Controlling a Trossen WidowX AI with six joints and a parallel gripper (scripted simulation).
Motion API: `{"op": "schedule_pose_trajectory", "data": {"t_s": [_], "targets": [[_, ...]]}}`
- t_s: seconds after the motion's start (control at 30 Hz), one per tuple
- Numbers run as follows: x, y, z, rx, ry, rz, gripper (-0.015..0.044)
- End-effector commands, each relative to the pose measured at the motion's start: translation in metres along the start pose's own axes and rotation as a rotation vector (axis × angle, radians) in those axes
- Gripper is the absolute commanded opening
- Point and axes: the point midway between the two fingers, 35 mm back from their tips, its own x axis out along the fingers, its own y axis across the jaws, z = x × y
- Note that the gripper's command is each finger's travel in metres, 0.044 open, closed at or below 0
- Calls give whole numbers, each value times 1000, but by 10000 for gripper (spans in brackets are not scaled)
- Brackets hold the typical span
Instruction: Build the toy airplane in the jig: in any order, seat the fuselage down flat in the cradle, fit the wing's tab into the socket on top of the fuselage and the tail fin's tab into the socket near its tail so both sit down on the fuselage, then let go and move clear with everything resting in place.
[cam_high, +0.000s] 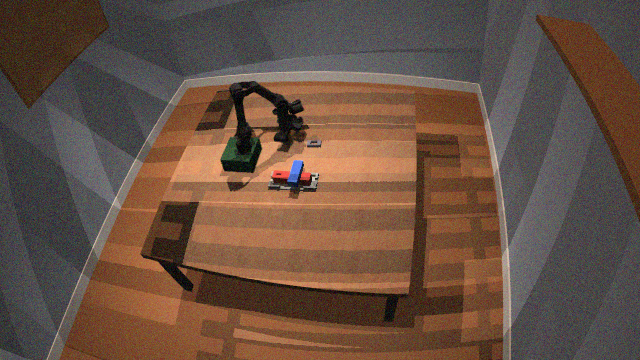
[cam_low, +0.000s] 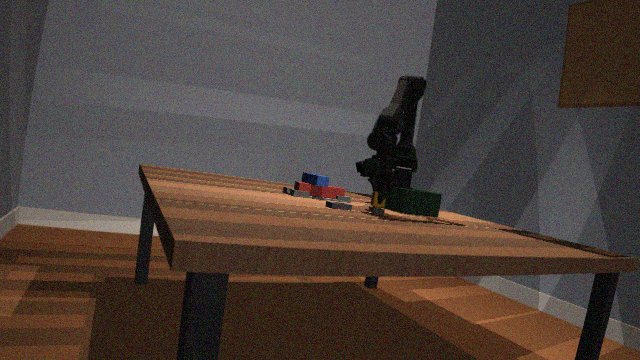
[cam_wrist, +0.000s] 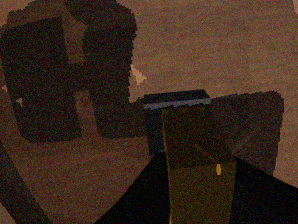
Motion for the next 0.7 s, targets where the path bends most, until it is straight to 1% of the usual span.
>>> {"op": "schedule_pose_trajectory", "data": {"t_s": [0.0, 0.67], "targets": [[-9, 3, 2, 2, -3, 9, 0], [-68, 7, 6, 0, -10, 9, 0]]}}
